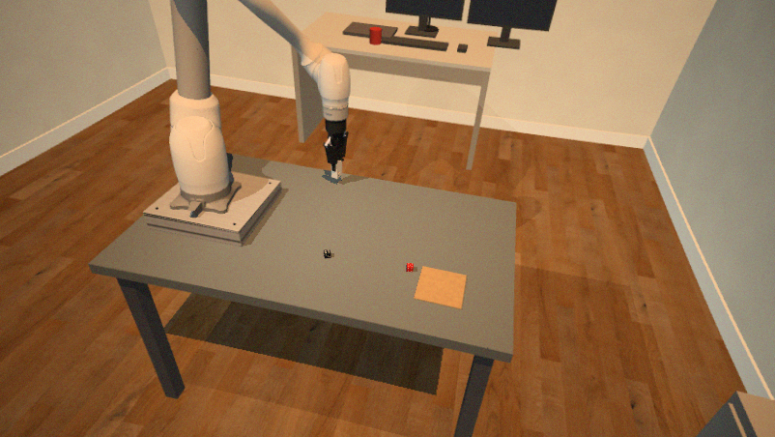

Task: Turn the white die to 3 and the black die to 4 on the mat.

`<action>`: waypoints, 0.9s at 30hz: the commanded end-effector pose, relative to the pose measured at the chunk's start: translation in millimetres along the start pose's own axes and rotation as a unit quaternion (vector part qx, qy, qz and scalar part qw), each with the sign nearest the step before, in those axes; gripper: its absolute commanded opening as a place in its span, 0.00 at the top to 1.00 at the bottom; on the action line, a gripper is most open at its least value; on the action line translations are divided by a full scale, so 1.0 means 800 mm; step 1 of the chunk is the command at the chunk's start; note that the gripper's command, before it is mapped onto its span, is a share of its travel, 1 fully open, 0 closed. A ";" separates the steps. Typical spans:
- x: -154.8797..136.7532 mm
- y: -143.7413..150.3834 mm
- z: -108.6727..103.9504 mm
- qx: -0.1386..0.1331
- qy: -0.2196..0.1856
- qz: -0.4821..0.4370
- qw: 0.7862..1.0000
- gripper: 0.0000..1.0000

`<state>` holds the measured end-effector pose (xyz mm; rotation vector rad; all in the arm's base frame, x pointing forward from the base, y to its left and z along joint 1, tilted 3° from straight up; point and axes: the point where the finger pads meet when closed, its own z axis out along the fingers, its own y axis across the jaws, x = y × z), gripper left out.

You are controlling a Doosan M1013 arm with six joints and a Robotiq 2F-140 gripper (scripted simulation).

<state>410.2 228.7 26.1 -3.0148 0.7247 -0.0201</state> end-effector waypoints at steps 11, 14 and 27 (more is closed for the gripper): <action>0.001 -0.003 -0.082 0.002 0.000 0.001 1.000 0.82; 0.001 -0.003 -0.083 0.002 0.000 0.001 1.000 0.82; 0.001 -0.003 -0.083 0.002 0.000 0.001 1.000 0.82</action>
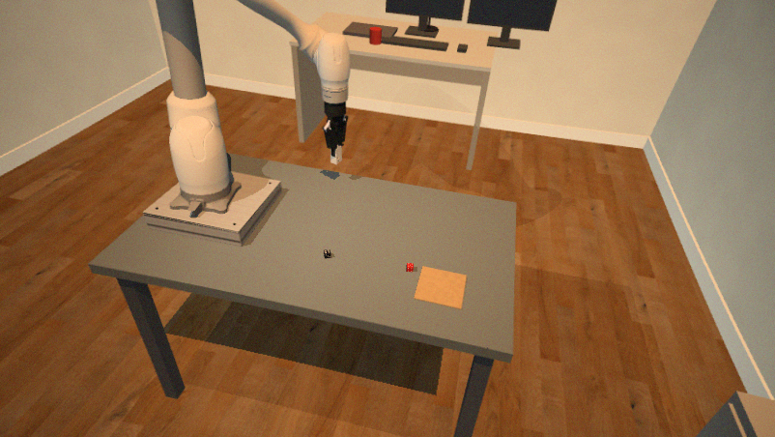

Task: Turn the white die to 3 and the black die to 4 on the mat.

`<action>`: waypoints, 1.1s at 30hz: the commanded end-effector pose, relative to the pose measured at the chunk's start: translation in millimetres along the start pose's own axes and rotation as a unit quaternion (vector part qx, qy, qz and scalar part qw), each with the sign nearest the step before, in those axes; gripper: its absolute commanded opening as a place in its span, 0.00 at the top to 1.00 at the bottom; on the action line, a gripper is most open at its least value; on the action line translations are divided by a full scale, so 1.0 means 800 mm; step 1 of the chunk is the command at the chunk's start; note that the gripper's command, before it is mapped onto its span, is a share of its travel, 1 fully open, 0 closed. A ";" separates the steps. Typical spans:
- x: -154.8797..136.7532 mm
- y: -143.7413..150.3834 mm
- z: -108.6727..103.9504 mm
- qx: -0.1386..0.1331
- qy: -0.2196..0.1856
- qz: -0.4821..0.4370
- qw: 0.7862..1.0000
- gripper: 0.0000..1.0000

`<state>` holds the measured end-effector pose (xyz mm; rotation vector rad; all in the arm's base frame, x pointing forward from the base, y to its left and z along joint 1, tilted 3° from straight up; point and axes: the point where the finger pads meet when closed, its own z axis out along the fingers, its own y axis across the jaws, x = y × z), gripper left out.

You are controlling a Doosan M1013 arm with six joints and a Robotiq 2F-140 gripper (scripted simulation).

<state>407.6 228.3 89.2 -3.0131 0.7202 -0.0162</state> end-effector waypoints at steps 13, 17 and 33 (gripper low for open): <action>0.004 -0.002 -0.004 0.001 0.002 0.003 1.000 0.82; 0.004 -0.002 -0.004 0.001 0.002 0.003 1.000 0.82; 0.034 -0.005 -0.007 0.001 0.002 0.000 1.000 0.82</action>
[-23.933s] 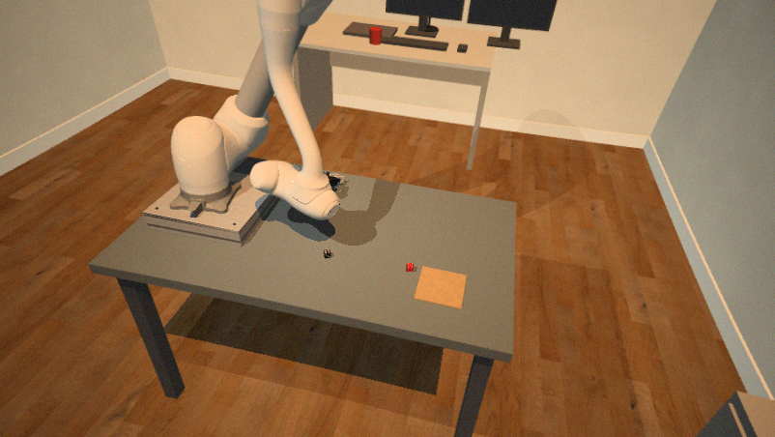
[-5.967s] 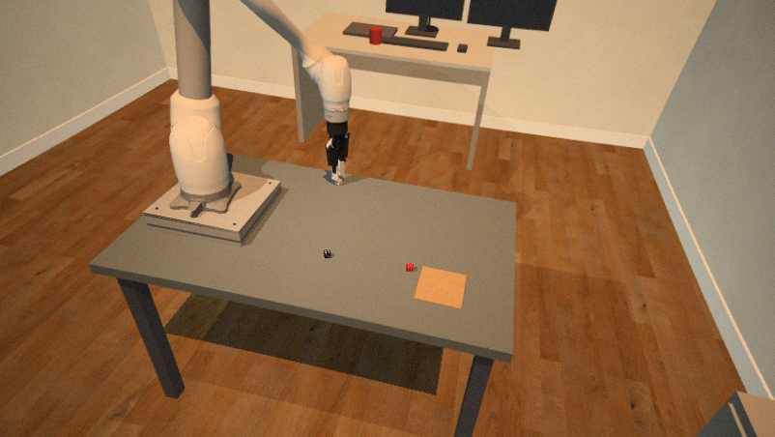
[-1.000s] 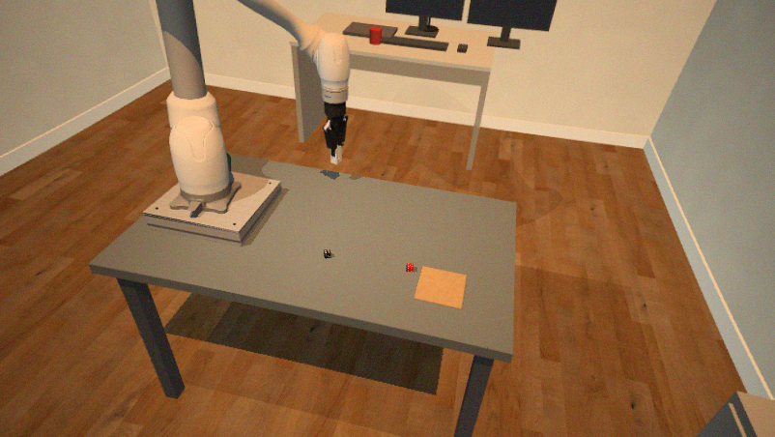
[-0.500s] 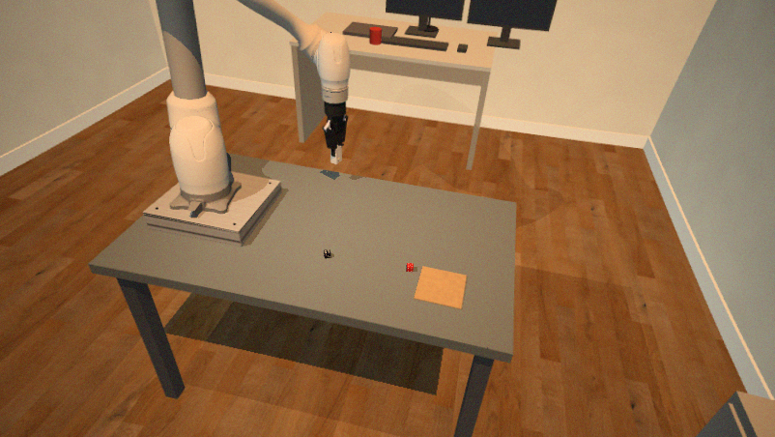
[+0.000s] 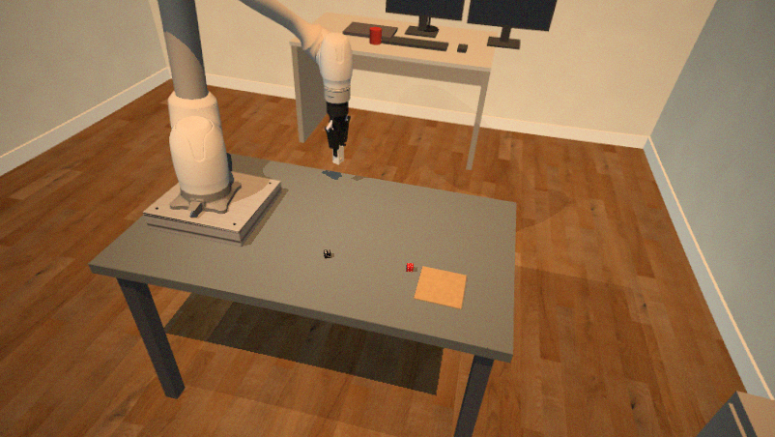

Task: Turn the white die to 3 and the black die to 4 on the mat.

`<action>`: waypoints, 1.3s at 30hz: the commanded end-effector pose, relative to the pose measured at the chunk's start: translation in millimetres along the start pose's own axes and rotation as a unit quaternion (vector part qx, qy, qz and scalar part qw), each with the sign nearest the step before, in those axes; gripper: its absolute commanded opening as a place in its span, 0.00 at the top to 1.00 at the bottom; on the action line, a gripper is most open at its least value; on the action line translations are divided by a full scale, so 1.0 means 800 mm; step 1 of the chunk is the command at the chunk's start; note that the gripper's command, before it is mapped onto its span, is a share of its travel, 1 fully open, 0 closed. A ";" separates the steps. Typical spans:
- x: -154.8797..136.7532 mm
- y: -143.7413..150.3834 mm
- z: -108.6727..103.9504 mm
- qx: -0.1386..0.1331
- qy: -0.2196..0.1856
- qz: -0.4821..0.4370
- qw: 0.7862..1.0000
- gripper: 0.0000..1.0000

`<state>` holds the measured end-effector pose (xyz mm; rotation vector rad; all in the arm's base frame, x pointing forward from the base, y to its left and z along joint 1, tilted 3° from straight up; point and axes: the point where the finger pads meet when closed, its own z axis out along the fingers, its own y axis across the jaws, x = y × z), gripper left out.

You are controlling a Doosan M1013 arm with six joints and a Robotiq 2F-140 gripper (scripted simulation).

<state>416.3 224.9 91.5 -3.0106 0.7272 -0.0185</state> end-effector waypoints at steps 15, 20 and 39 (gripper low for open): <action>0.311 0.041 -0.021 -0.002 0.001 -0.028 1.000 0.82; 0.400 0.085 -0.022 -0.002 0.001 -0.037 0.999 0.82; 0.643 0.305 -0.012 0.000 0.001 -0.061 0.998 0.82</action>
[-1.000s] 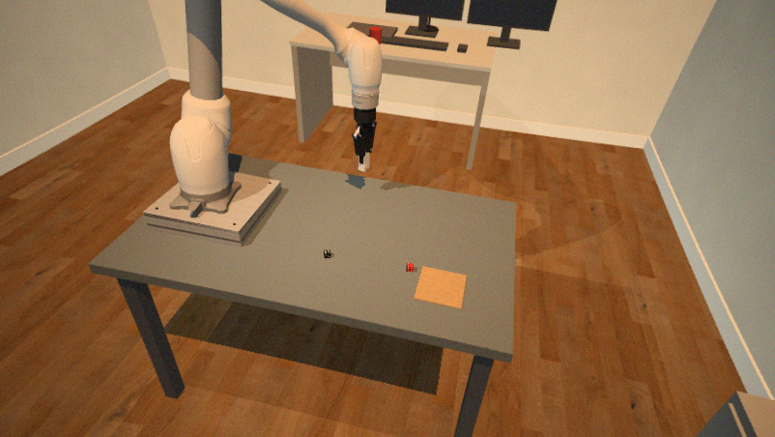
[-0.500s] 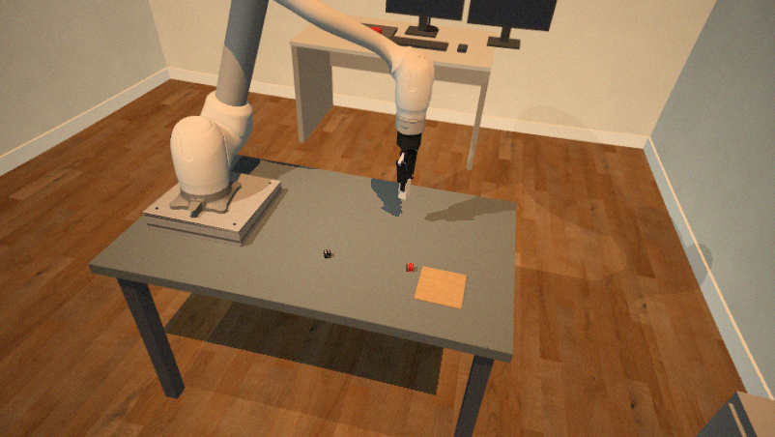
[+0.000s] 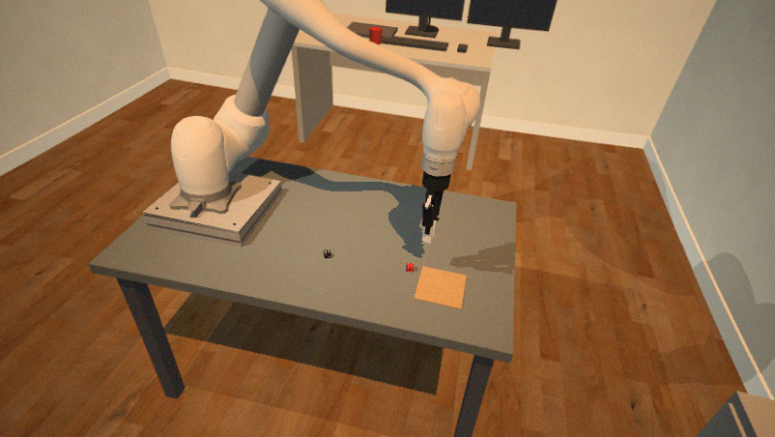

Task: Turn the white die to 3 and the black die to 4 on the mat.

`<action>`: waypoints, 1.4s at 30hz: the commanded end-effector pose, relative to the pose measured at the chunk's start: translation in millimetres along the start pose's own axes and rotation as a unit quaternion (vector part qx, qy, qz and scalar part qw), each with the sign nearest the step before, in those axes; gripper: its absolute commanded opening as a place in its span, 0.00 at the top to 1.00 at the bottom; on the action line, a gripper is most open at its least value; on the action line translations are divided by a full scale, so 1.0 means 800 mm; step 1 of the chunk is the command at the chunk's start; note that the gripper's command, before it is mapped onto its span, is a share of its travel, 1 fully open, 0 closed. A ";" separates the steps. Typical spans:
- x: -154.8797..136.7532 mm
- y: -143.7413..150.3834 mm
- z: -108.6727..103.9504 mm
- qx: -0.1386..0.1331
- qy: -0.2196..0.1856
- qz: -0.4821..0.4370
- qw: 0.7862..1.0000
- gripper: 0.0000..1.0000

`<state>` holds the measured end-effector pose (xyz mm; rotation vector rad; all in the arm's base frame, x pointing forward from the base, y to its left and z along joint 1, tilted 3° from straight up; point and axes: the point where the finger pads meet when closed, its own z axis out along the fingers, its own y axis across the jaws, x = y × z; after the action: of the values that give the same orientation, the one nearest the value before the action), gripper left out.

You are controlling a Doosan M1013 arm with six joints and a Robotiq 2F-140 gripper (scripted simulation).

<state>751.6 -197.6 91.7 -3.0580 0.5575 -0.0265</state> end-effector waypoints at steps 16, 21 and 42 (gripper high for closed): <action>0.055 0.088 0.006 0.005 -0.001 -0.009 1.000 0.82; 0.055 0.088 0.007 0.005 -0.001 -0.009 1.000 0.82; 0.055 0.087 0.092 0.005 -0.001 -0.009 1.000 0.82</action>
<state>770.5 -280.1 27.4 -3.0584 0.5340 -0.0292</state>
